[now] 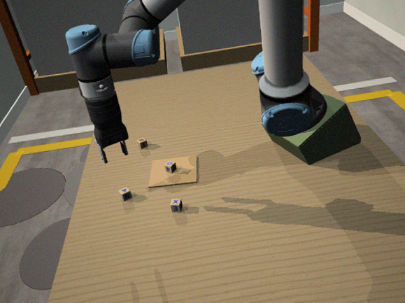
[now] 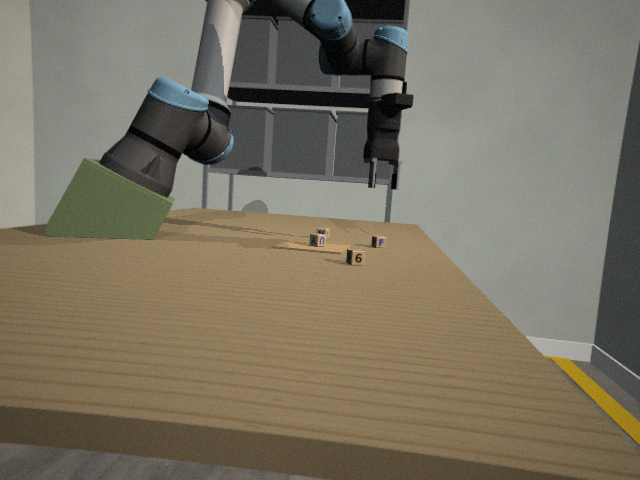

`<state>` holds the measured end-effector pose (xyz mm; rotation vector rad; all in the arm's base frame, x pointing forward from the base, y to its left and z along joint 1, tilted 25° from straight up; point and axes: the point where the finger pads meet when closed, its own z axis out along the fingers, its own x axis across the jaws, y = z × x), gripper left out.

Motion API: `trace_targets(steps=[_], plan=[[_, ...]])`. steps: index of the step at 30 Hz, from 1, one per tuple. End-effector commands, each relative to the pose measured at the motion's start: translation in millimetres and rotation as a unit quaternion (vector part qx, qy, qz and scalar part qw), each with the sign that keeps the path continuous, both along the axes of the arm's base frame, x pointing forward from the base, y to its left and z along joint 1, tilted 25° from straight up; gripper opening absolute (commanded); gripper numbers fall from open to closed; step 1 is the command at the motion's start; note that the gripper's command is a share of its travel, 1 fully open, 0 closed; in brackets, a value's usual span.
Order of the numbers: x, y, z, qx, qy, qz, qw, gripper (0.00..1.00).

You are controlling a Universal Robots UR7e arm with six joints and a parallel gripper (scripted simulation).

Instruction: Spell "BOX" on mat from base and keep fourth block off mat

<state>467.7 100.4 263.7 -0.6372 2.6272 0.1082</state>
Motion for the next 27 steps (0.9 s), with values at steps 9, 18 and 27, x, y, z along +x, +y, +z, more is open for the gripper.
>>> trace_targets(steps=[9, 18, 27], plan=[[0.0, 0.3, 0.6, 0.000, 0.000, 0.000, 1.000, 1.00], [-0.1, -0.1, 0.1, 0.004, 0.001, -0.010, 1.000, 1.00], [-0.6, -1.8, -1.9, 0.021, 0.009, -0.048, 0.999, 1.00]])
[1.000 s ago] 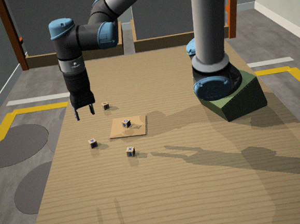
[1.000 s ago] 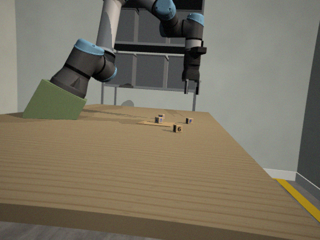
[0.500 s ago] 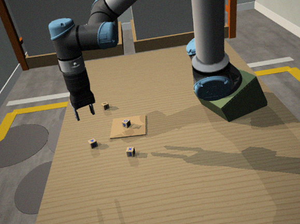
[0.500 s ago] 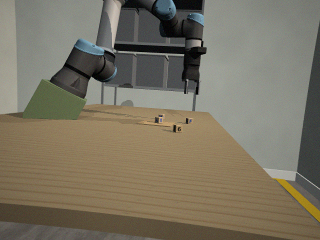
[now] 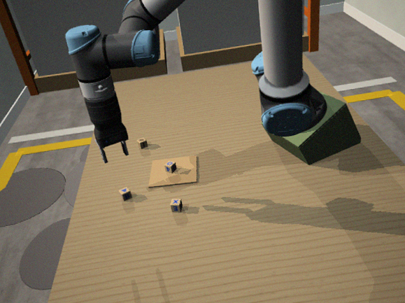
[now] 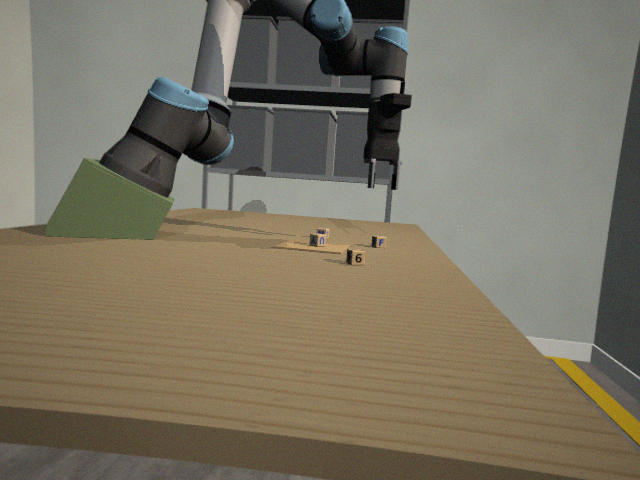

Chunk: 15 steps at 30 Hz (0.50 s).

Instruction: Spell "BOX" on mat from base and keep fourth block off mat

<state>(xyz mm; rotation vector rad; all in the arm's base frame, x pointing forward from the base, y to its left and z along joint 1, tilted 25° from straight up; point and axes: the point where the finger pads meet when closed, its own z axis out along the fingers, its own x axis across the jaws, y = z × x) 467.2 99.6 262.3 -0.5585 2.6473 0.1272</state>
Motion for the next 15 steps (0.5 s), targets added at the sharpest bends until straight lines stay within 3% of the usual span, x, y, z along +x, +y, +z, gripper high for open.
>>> trace_targets(steps=[1, 15], plan=[[-0.2, -1.2, -0.9, 0.012, 0.005, -0.027, 1.000, 1.00], [-2.1, -5.2, -7.0, 0.062, 0.027, -0.143, 0.987, 1.00]])
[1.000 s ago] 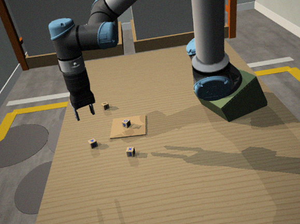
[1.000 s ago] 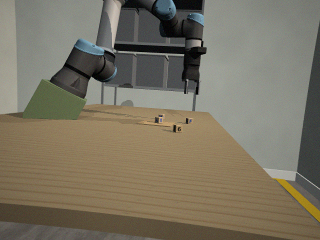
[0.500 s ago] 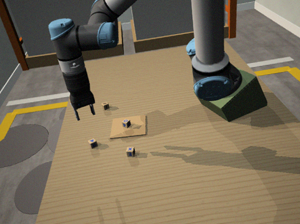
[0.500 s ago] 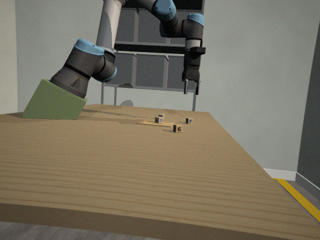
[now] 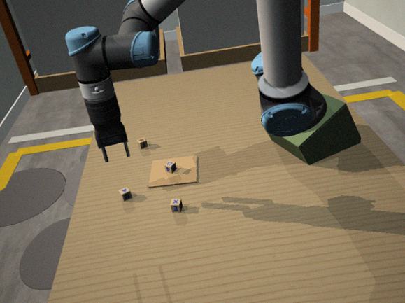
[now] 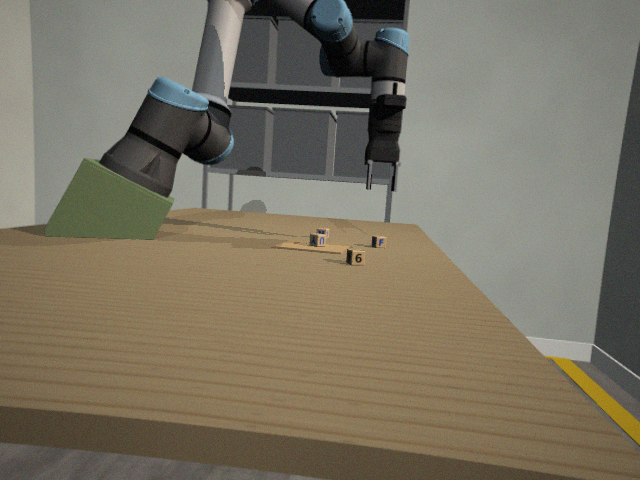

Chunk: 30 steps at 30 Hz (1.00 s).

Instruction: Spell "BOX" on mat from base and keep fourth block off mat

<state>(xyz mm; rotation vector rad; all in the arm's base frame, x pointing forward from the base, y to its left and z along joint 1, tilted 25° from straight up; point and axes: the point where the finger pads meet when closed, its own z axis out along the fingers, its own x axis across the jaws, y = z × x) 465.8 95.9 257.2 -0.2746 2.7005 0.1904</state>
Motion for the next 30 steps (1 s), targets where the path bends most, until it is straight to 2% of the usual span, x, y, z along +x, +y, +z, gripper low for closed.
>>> trace_targets(steps=[1, 7, 14, 20, 22, 30], plan=[[-0.9, -2, -2.6, 0.026, 0.011, -0.060, 0.998, 1.00], [-1.9, -3, -5.4, 0.049, 0.021, -0.114, 0.992, 1.00], [-3.5, -4, -9.8, 0.087, 0.038, -0.200, 0.975, 1.00], [-4.7, -5, -13.2, 0.117, 0.051, -0.269, 0.955, 1.00], [-4.7, -5, -13.2, 0.117, 0.051, -0.269, 0.955, 1.00], [-6.2, -4, -18.0, 0.160, 0.071, -0.370, 0.912, 1.00]])
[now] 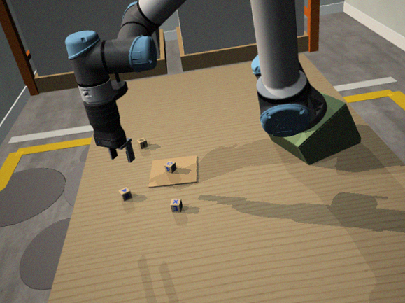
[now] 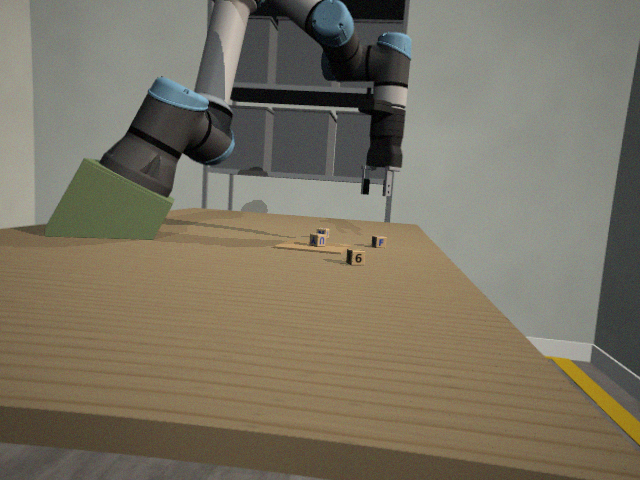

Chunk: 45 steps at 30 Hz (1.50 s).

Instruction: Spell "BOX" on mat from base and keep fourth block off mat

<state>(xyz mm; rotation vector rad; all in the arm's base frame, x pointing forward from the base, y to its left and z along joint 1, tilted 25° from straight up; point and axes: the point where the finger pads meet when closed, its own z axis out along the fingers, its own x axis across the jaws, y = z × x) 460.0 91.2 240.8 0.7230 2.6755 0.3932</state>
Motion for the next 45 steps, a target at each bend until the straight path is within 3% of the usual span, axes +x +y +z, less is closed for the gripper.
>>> trace_targets(steps=[1, 9, 24, 26, 41, 43, 45], plan=[[-0.6, 0, -2.1, 0.027, 0.011, -0.063, 0.998, 1.00], [-1.1, 1, -5.0, 0.058, 0.025, -0.134, 0.989, 1.00], [-0.6, 6, -11.5, 0.139, 0.061, -0.320, 0.935, 1.00], [-0.6, 6, -11.5, 0.139, 0.061, -0.320, 0.935, 1.00], [3.6, 11, -16.1, 0.213, 0.094, -0.491, 0.839, 1.00], [3.6, 11, -16.1, 0.213, 0.094, -0.491, 0.839, 1.00], [4.8, 12, -16.9, 0.226, 0.100, -0.522, 0.816, 1.00]])
